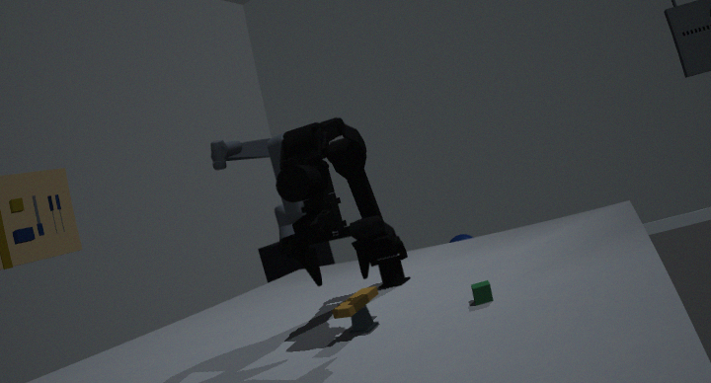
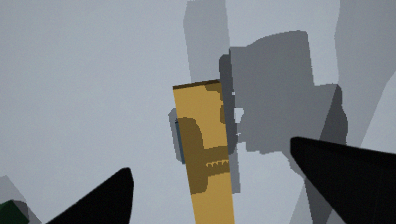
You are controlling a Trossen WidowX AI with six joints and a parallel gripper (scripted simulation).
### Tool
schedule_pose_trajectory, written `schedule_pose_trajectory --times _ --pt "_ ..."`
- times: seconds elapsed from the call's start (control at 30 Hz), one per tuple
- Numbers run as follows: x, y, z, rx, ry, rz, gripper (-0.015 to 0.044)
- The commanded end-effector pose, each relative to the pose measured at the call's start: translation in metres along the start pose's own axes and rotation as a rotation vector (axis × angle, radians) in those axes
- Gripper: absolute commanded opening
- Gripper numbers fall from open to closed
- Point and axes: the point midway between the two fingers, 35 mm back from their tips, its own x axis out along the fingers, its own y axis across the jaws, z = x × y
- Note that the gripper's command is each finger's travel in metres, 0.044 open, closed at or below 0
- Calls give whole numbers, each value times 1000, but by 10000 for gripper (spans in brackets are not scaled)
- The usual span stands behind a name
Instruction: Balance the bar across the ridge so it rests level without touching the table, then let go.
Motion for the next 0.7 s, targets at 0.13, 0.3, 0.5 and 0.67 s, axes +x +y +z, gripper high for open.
schedule_pose_trajectory --times 0.13,0.3,0.5,0.67 --pt "-48 -1 -4 0 -4 1 440" --pt "-48 -1 -4 0 -4 1 440" --pt "-48 -1 -4 0 -4 1 440" --pt "-48 -1 -4 0 -4 1 440"
